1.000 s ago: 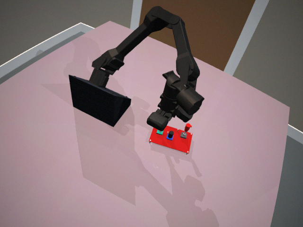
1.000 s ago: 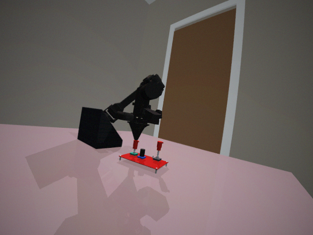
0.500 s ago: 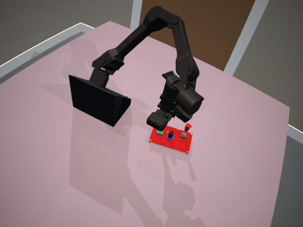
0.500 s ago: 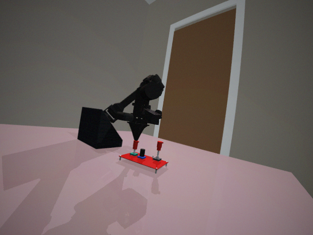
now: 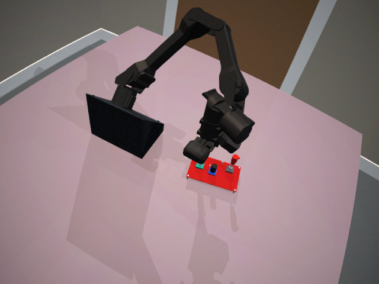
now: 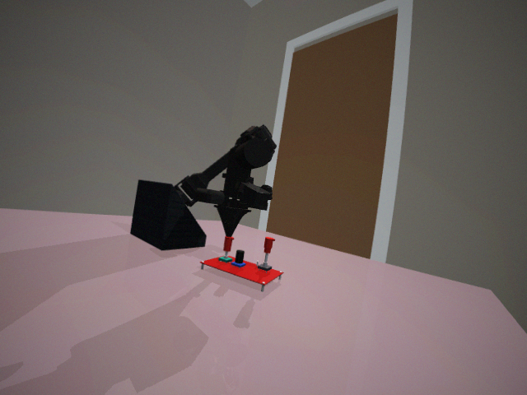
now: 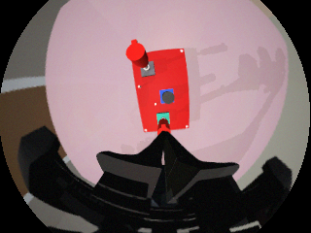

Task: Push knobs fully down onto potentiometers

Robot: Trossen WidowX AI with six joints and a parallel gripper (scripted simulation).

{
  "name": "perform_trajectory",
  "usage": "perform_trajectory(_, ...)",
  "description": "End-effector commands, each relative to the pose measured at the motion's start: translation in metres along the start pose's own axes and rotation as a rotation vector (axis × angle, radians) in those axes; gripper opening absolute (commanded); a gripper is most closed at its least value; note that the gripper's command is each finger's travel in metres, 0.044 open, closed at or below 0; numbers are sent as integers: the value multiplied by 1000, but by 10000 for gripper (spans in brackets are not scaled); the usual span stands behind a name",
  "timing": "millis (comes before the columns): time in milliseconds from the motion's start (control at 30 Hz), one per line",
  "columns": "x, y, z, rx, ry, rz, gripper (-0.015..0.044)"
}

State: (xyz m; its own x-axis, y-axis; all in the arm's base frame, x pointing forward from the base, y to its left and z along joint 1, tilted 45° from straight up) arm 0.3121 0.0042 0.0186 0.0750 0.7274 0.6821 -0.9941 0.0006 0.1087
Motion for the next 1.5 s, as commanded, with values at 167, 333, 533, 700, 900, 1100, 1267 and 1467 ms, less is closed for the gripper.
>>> perform_trajectory(167,2,-2,-11,5,-5,12,0)
perform_trajectory(333,2,-2,-11,5,-5,12,0)
perform_trajectory(533,2,-2,-13,5,-5,12,0)
perform_trajectory(700,2,-2,-15,5,-5,12,0)
perform_trajectory(900,2,-2,-15,5,-5,12,0)
perform_trajectory(1100,2,-2,-18,5,-5,12,0)
perform_trajectory(1267,2,-2,-18,5,-5,12,0)
perform_trajectory(1467,2,-2,-19,5,-5,12,0)
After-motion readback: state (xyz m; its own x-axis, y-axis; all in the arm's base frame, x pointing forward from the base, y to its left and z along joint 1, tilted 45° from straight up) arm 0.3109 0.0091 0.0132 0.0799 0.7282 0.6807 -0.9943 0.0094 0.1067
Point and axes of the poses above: the point midway between the two fingers, 35 mm back from their tips, its own z axis back along the fingers, its own x axis across the jaws, y = z × x, the point moved 3 cm from there along z, back along the fingers, and after that the axes turned 6 degrees about -z, right-handed, at the moved point
